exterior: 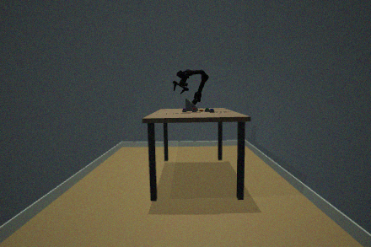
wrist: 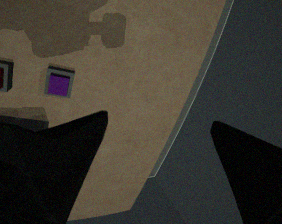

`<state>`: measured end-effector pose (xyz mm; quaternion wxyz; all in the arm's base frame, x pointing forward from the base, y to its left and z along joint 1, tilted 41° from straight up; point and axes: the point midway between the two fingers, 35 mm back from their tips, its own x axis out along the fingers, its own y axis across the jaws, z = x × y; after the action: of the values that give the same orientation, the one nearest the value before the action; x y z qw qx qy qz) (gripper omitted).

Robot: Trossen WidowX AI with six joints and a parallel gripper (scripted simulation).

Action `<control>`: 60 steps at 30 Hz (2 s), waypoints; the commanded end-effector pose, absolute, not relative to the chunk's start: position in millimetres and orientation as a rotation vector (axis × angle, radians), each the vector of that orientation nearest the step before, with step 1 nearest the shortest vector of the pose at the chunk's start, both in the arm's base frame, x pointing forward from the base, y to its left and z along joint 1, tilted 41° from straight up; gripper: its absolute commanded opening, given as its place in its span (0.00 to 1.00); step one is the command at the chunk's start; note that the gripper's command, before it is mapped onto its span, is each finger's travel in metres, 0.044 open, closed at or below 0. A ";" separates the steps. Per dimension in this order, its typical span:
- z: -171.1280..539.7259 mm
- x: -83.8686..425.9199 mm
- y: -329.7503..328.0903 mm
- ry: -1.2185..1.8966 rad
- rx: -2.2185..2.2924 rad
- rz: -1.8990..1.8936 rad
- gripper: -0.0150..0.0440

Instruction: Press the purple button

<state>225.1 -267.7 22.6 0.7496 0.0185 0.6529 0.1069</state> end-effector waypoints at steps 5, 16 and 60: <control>-6.5 197.8 -160.5 1.432 0.626 0.449 0.93; -14.8 199.7 -154.5 1.432 0.626 0.449 0.84; -78.6 207.7 -99.7 1.430 0.628 0.452 0.29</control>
<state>210.1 -107.7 -73.3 0.6924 0.2749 0.6367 0.1991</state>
